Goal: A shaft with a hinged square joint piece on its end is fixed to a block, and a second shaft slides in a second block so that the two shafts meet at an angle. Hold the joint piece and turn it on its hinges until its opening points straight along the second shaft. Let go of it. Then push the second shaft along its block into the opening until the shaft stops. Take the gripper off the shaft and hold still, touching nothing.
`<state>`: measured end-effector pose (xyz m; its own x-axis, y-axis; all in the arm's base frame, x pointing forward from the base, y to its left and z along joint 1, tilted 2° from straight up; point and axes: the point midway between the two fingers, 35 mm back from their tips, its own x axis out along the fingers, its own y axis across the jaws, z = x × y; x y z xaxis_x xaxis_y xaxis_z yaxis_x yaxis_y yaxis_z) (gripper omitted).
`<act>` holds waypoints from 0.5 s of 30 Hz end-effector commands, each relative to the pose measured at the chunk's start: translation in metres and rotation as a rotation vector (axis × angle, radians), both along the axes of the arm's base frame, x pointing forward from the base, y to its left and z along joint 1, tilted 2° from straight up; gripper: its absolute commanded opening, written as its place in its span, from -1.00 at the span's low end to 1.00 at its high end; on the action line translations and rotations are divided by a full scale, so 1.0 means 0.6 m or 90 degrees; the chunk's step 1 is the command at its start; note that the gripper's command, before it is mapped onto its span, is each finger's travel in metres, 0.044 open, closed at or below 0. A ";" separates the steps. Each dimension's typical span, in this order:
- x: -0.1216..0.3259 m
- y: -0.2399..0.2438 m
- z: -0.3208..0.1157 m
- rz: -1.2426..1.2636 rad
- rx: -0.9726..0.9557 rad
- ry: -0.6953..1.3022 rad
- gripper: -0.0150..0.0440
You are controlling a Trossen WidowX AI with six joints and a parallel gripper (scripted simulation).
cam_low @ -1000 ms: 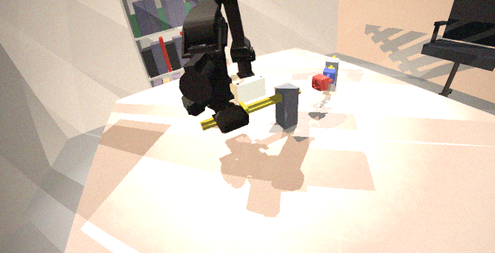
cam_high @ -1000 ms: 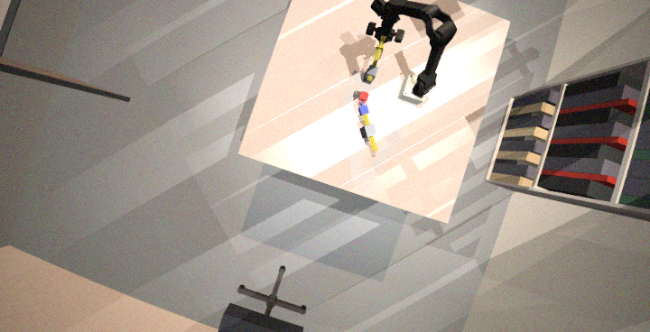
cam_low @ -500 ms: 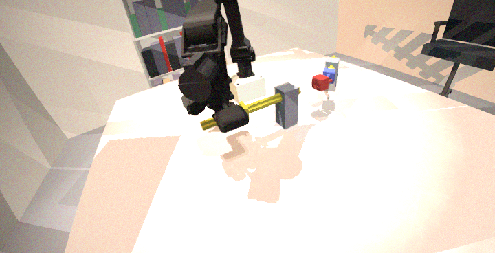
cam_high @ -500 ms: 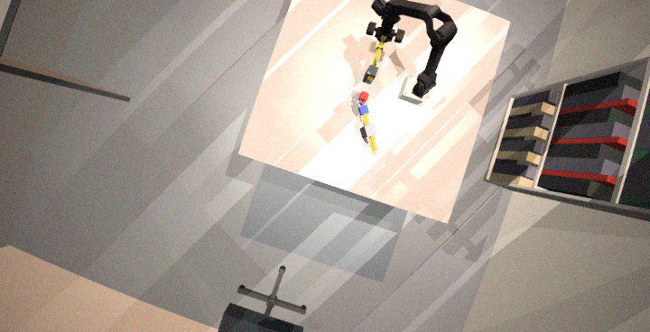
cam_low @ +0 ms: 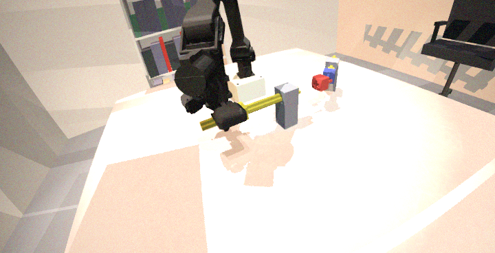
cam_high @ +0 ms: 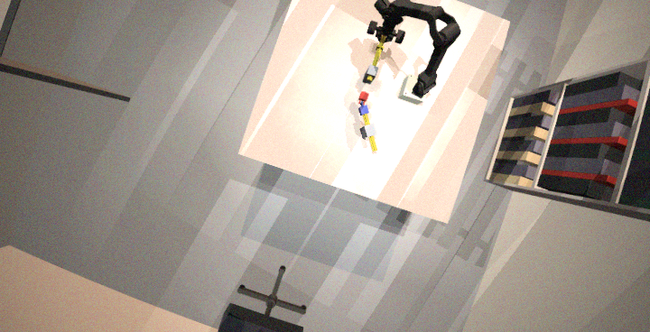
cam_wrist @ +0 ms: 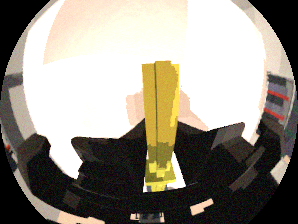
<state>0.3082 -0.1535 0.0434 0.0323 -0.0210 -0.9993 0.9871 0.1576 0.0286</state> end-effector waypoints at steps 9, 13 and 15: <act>0.000 -0.001 0.000 0.000 0.001 -0.010 -0.40; 0.000 -0.001 0.000 0.000 0.001 -0.010 -0.49; 0.000 0.001 0.000 0.000 0.002 -0.010 -0.49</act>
<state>0.3081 -0.1539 0.0433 0.0483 -0.0178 -0.9987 0.9863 0.1586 0.0449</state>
